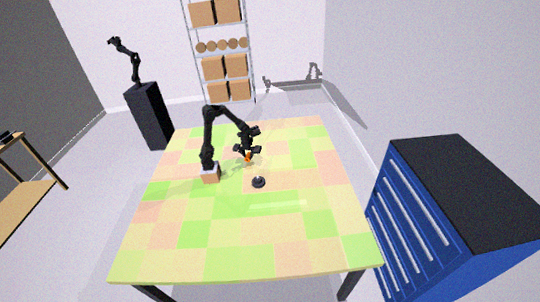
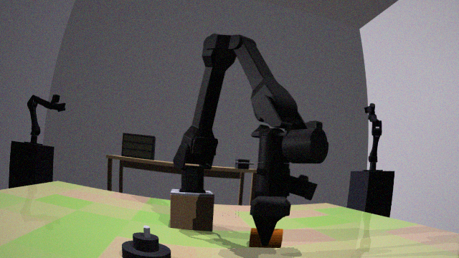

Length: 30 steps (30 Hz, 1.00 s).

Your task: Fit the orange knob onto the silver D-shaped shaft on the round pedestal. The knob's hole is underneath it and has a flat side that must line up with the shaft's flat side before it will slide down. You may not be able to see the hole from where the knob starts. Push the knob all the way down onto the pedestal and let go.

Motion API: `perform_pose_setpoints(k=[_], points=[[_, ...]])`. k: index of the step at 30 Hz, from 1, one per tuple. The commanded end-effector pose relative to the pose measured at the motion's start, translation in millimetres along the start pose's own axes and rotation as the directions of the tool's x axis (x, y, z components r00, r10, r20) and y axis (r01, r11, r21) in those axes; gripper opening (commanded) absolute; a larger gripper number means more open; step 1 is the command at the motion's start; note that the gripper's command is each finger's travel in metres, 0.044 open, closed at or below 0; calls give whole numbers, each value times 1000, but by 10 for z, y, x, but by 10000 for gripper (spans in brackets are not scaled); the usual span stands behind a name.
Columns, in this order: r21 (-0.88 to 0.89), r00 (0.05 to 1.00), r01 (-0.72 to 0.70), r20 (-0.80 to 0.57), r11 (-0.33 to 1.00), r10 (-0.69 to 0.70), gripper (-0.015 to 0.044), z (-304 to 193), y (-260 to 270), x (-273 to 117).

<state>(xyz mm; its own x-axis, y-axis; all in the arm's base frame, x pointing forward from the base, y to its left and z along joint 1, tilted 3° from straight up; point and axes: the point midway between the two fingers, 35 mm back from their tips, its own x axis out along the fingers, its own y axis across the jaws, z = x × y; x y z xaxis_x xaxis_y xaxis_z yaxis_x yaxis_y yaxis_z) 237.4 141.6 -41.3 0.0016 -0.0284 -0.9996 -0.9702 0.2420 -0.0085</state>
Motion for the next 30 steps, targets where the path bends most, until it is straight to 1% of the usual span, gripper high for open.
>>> perform_pose_setpoints(k=[1, 8, 18, 21, 30], points=[[-129, 1000, 1, -2, 992, -1, 181, -2, -2, -3], [-134, 1000, 1, -2, 991, -1, 181, -2, -2, 3], [-134, 1000, 1, -2, 991, -1, 181, -4, -1, 138], [-129, 1000, -4, -4, 992, 4, 259, -7, 8, 117], [-129, 1000, -4, -4, 992, 4, 260, -7, 8, 117]])
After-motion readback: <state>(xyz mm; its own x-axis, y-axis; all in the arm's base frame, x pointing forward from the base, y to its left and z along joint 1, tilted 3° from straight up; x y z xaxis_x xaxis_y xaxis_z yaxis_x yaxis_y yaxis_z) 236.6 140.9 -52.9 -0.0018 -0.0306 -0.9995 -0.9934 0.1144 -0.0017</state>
